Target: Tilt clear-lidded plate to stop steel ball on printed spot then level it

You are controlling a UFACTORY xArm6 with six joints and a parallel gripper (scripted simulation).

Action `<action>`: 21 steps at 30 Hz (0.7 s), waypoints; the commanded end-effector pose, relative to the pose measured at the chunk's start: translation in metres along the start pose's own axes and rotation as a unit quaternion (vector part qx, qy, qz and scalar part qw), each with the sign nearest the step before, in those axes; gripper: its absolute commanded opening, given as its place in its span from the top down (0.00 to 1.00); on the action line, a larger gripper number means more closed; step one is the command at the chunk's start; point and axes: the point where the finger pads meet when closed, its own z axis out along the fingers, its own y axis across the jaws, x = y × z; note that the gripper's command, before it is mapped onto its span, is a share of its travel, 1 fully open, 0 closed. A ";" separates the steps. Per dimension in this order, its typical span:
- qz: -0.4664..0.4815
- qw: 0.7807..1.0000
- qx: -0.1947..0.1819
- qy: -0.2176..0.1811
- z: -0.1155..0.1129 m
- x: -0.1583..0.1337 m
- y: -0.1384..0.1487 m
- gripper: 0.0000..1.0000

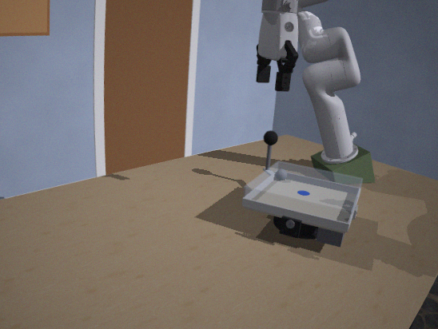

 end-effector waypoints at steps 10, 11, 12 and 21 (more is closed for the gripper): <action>0.005 1.000 0.008 -0.002 0.016 -0.013 0.040 0.00; 0.005 1.000 0.009 -0.003 0.019 -0.015 0.044 0.00; 0.007 1.000 0.013 -0.003 0.028 -0.023 0.061 0.00; 0.011 1.000 0.020 -0.002 0.056 -0.046 0.094 0.00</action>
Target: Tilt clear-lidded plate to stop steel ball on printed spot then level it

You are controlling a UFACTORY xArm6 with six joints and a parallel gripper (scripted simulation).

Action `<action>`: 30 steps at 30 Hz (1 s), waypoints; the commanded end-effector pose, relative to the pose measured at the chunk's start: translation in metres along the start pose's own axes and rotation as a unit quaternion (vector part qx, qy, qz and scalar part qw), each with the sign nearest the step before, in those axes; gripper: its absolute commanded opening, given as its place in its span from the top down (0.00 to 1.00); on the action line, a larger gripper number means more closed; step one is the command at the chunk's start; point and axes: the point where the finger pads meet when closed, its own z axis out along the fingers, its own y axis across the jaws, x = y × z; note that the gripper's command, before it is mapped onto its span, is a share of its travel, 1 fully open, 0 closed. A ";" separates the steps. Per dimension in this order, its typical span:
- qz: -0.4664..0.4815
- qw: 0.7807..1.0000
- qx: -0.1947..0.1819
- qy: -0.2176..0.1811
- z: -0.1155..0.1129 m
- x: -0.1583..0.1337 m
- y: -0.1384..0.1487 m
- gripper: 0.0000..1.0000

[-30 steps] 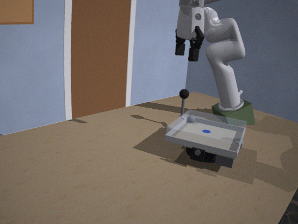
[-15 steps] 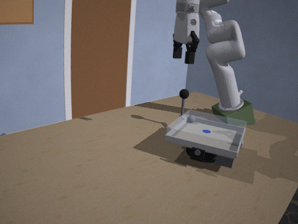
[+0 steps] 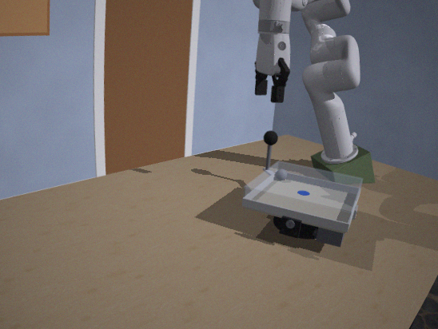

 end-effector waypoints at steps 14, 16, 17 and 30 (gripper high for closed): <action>0.008 1.000 0.014 0.013 0.060 -0.042 0.049 0.00; 0.008 1.000 0.014 0.015 0.066 -0.045 0.052 0.00; 0.008 1.000 0.015 0.016 0.069 -0.046 0.053 0.00; 0.009 1.000 0.015 0.016 0.071 -0.047 0.054 0.39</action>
